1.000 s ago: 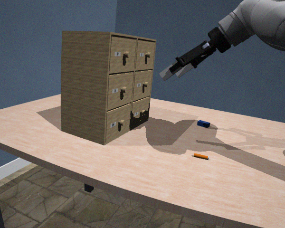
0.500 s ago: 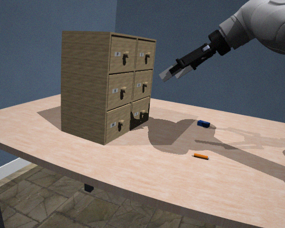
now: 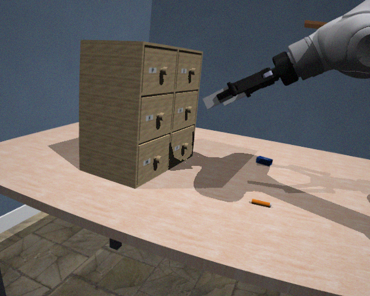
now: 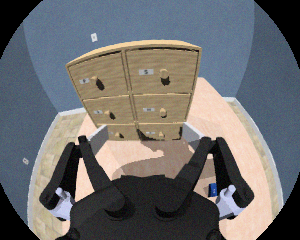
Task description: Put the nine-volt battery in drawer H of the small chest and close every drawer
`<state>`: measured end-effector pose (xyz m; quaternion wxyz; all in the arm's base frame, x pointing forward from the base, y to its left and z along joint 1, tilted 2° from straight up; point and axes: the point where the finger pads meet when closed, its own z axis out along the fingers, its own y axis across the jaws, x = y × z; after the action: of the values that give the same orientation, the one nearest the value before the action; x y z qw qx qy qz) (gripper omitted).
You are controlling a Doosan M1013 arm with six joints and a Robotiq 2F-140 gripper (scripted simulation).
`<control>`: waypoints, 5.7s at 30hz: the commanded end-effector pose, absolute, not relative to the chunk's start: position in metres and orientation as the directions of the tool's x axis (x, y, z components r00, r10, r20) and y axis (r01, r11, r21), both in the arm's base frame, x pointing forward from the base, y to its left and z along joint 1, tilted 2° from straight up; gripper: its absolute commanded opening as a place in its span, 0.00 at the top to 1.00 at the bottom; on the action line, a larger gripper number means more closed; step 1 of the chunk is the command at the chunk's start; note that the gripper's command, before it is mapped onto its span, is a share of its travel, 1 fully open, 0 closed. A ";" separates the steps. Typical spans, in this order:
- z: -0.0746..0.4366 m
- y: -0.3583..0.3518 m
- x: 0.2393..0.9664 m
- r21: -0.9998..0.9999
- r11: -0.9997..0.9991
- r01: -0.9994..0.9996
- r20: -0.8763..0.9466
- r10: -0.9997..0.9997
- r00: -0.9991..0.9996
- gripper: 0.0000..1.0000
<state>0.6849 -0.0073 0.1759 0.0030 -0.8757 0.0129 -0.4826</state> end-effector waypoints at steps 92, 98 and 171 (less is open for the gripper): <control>0.149 -0.006 0.713 0.024 -0.997 -0.076 0.987 0.012 0.162 0.00; 0.149 -0.006 0.713 0.024 -0.997 -0.076 0.987 0.012 0.162 0.00; 0.167 -0.004 0.694 0.024 -0.997 -0.076 0.913 -0.009 0.409 0.00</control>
<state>0.6956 -0.0044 0.1646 -0.0307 -0.8283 0.0244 -0.5590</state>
